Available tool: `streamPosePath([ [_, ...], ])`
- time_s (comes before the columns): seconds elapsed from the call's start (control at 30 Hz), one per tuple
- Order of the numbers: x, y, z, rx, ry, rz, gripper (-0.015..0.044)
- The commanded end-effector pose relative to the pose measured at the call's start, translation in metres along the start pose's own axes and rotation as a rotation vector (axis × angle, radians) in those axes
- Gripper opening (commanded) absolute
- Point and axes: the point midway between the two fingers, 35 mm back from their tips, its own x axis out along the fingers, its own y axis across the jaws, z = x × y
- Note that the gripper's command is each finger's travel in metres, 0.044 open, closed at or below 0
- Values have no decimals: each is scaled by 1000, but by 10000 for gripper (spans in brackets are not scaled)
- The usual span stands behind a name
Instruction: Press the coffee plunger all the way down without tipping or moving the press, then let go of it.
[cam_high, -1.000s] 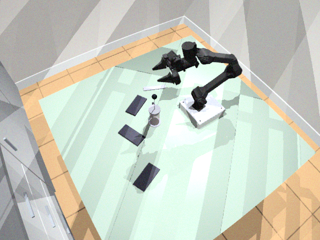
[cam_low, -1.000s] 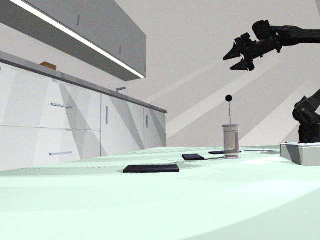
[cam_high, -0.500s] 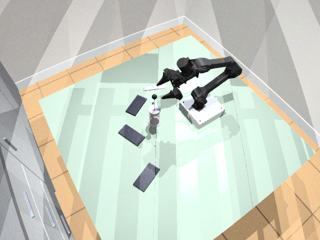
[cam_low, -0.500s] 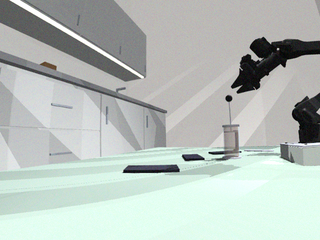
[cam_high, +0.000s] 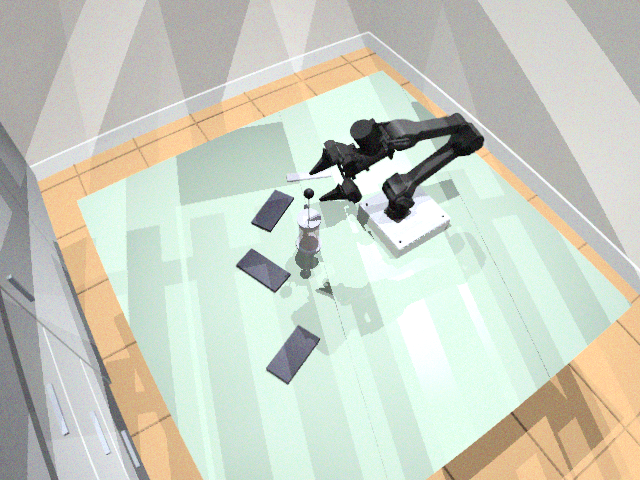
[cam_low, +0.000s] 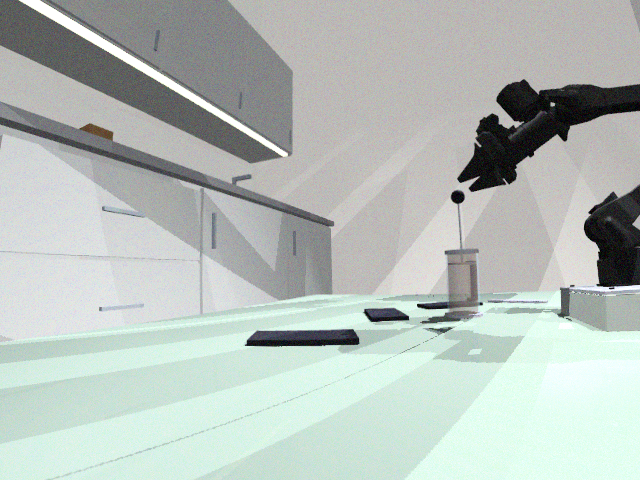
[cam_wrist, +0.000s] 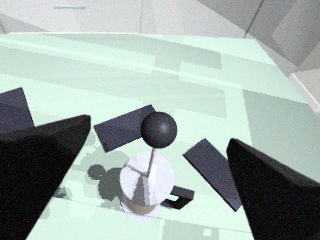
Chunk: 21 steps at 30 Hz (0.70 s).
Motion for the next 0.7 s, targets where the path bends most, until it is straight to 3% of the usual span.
streamPosePath([
  [0.0, 9, 0, -4, -5, 10, 1, 440],
  [0.47, 30, 0, -5, -6, 8, 1, 440],
  [0.67, 30, 0, -5, -6, 8, 1, 282],
])
